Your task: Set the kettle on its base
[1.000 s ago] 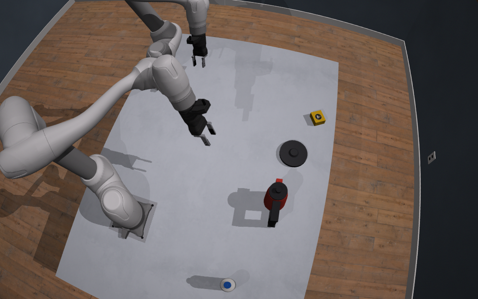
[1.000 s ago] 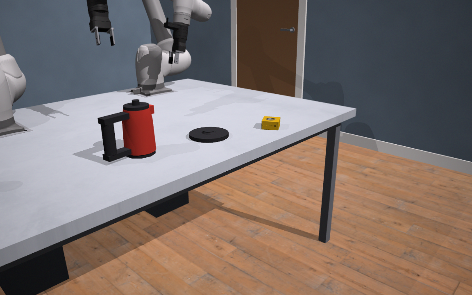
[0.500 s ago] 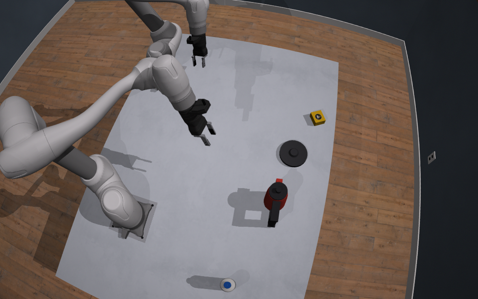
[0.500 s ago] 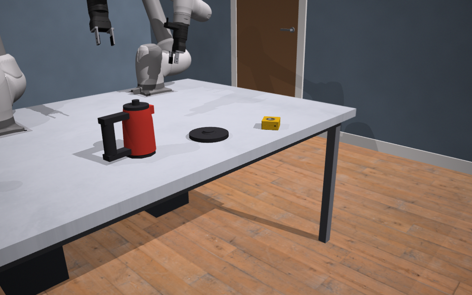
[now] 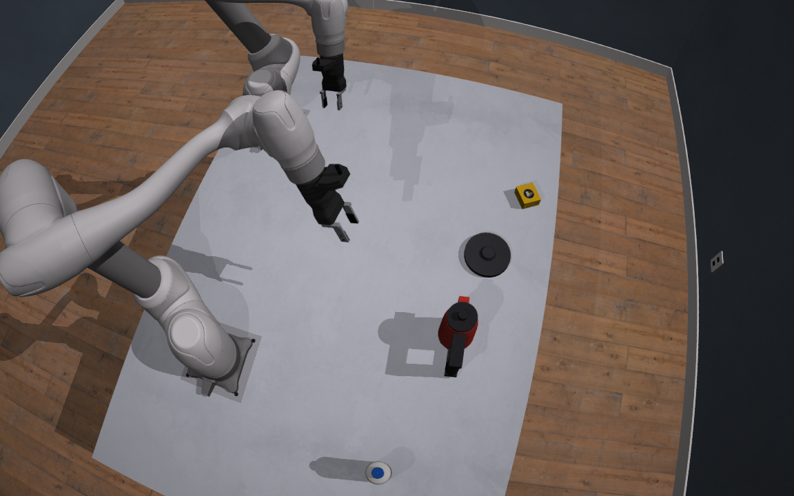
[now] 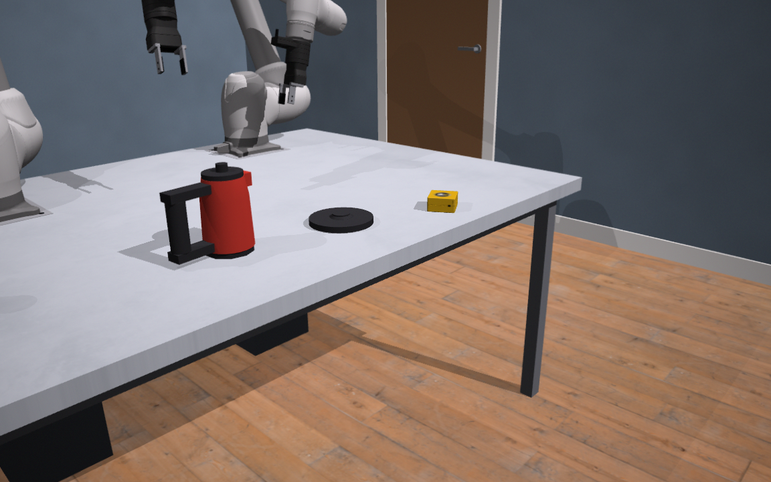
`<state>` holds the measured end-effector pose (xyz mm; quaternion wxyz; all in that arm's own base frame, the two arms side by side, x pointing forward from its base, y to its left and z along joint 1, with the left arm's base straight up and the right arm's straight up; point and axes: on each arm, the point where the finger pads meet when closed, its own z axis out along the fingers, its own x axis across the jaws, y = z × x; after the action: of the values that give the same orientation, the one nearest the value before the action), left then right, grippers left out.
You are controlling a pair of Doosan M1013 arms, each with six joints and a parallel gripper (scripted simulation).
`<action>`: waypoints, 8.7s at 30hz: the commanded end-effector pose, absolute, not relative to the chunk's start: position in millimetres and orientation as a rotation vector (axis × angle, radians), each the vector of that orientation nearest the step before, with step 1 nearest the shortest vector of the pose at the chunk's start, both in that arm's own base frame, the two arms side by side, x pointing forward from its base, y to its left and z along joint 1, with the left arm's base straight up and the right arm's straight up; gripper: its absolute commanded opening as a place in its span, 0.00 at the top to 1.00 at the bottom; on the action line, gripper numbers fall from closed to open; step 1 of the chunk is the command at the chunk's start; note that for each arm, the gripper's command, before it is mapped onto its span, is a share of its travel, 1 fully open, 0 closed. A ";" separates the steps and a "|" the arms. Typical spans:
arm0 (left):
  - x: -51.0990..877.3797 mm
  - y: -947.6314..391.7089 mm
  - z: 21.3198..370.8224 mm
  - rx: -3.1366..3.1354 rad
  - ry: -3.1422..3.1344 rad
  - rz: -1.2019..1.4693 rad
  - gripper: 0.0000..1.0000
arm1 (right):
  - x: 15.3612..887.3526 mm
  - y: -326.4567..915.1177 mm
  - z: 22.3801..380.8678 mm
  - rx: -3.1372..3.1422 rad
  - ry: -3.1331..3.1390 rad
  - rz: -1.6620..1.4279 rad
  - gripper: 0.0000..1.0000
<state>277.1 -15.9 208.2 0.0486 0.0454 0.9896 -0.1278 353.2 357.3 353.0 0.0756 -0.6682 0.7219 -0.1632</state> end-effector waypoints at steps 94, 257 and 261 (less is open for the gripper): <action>-39.9 322.4 158.8 -0.108 2.912 -1.207 0.00 | 356.2 358.5 353.7 -2.019 2.158 -0.485 0.00; -39.9 322.4 158.8 -0.108 2.912 -1.207 0.00 | 677.0 212.1 299.7 -3.136 -0.149 0.003 0.00; -39.9 322.4 158.8 -0.108 2.912 -1.207 0.00 | 677.0 212.1 299.7 -3.136 -0.149 0.003 0.00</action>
<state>-38.0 321.0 158.9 -0.0050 -0.0360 0.9239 -0.3809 675.6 212.4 299.6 -0.0006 -0.9988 -0.0481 -0.0014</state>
